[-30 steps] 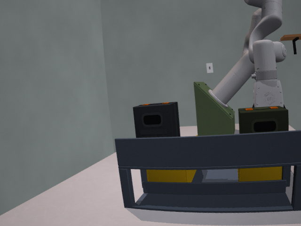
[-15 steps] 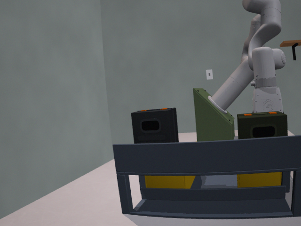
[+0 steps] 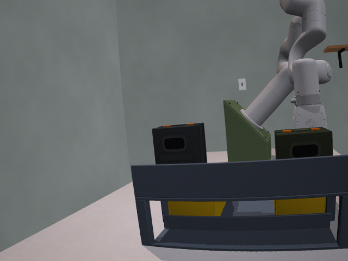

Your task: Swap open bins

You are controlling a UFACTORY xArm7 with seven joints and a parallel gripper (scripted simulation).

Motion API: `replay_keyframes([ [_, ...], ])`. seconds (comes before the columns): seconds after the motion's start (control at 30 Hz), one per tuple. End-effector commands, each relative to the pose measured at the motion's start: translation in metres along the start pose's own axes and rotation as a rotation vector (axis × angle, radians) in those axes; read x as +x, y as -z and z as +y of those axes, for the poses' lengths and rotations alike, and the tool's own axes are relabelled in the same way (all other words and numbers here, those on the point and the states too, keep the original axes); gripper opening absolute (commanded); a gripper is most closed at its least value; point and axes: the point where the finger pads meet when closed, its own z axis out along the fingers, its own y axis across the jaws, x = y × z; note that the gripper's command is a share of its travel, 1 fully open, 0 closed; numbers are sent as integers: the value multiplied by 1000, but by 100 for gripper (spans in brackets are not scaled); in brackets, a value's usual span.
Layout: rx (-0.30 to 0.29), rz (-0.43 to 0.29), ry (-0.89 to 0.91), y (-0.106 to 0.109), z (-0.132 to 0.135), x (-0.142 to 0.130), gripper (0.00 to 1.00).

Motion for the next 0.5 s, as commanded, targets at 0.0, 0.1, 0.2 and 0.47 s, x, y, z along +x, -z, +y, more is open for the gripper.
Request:
replay_keyframes([
  [0.0, -1, -3, -1, -8, 0, -2, 26],
  [0.1, -1, -3, -1, -11, 0, -2, 26],
  [0.2, -1, -3, -1, -13, 0, -2, 26],
  [0.47, -1, -3, -1, -19, 0, -2, 26],
])
